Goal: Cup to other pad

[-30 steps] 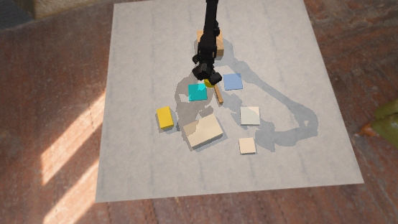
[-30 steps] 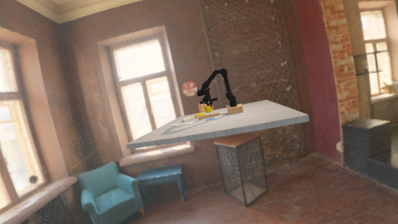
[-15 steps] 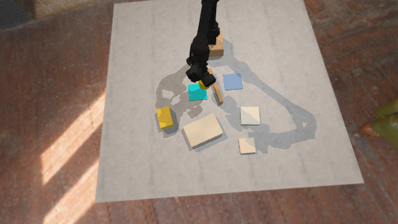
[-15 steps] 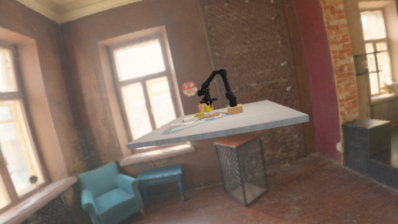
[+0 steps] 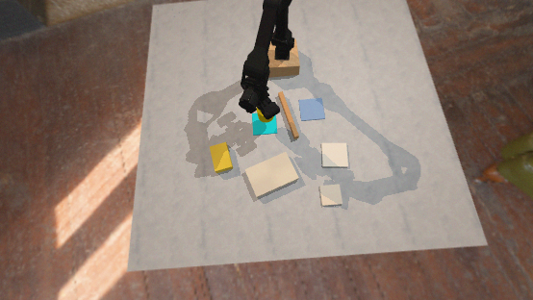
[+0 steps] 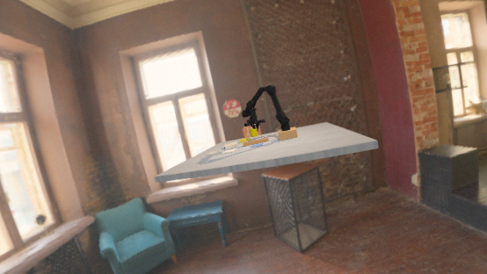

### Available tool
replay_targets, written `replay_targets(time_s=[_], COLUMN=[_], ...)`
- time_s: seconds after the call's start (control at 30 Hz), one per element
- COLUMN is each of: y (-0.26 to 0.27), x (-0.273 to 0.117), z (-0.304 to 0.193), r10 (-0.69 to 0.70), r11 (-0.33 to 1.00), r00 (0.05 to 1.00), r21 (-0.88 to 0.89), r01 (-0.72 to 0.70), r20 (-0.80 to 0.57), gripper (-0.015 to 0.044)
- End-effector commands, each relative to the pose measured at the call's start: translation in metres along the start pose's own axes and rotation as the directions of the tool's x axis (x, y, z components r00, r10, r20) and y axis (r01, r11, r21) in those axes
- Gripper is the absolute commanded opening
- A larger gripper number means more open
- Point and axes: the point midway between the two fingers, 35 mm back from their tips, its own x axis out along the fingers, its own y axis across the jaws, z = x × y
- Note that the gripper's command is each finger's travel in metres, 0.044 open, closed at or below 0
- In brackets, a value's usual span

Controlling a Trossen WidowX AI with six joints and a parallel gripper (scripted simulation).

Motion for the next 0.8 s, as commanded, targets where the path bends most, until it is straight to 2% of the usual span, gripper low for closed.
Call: replay_targets(time_s=[0.0, 0.77], y=[-0.003, -0.002], x=[-0.002, 0.033], z=[0.011, 0.011], r10=[-0.002, -0.002], r11=[1.000, 1.000], r00=[1.000, 1.000], r21=[-0.003, -0.003], r01=[0.002, 0.002], r20=[0.007, 0.007], gripper=[0.0000, 0.0000])
